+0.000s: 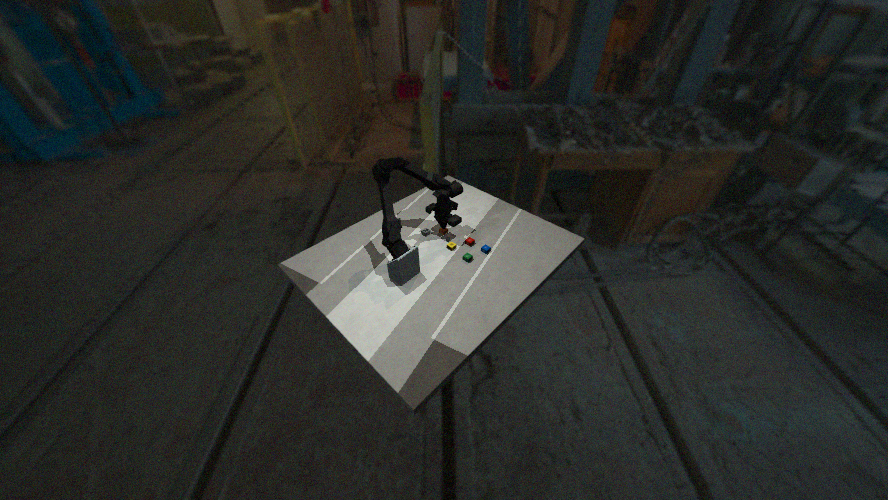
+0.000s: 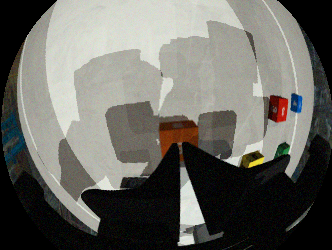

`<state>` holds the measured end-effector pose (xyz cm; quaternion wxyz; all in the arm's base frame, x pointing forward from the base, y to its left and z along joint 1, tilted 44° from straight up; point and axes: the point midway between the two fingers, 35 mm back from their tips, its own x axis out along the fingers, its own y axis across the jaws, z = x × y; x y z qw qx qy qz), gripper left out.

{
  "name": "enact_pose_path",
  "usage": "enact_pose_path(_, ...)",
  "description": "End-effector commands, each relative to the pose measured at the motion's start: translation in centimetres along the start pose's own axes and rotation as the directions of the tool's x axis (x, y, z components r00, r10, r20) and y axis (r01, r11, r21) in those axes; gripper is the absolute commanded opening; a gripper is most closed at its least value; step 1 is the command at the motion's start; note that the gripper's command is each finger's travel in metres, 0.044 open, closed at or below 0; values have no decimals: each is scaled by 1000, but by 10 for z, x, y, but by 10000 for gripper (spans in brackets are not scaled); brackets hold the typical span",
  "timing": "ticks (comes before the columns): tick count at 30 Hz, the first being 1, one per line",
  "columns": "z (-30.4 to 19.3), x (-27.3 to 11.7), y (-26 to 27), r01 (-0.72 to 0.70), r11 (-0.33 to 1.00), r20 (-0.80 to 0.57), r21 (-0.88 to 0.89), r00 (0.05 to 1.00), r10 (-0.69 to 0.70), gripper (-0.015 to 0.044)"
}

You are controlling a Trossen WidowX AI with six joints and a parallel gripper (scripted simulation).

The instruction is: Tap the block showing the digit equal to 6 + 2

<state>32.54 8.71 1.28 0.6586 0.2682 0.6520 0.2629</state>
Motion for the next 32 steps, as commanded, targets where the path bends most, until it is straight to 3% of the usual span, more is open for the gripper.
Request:
enact_pose_path(1,-2,6,-1,-4,1000,-5,9,1000,4,20)
enact_pose_path(6,-2,7,-1,-4,1000,-5,9,1000,4,20)
enact_pose_path(14,-2,-23,-1,-2,1000,-5,9,1000,3,20)
enact_pose_path(28,-79,-105,124,-4,1000,-8,11,1000,5,387)
enact_pose_path(32,-79,-105,124,-4,1000,-8,11,1000,5,400)
